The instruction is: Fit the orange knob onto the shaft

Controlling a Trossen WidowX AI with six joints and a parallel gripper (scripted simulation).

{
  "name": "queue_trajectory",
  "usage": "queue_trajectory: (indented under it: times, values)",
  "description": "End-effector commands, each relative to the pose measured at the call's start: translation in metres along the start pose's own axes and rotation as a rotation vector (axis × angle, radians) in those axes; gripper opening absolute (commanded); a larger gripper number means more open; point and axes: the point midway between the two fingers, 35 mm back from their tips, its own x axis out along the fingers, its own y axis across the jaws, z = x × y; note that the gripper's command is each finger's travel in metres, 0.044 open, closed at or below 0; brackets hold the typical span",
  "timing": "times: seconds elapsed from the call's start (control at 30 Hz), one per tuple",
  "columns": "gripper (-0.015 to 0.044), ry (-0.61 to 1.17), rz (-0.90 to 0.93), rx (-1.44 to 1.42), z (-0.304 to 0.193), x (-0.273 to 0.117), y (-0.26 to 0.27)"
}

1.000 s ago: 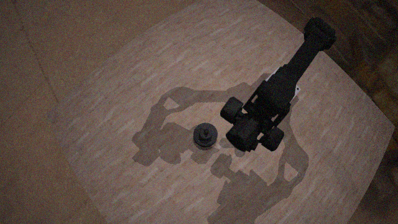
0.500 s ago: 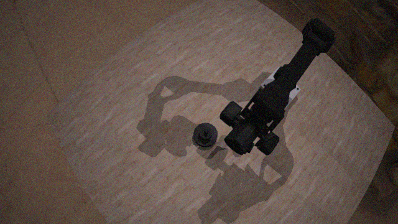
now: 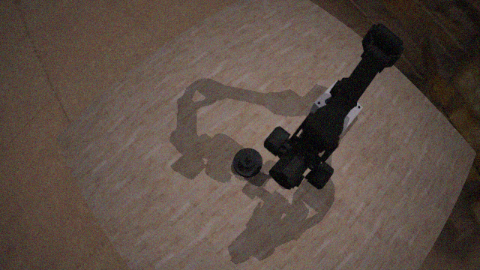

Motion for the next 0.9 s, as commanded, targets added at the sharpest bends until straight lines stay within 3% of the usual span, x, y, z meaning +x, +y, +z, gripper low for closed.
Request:
queue_trajectory:
  times: [0.0,0.87]
  values:
    - [0.044,0.012,-0.003,0.007,-0.002,0.009,-0.001]
    - [0.044,0.011,-0.002,0.009,-0.003,0.051,-0.001]
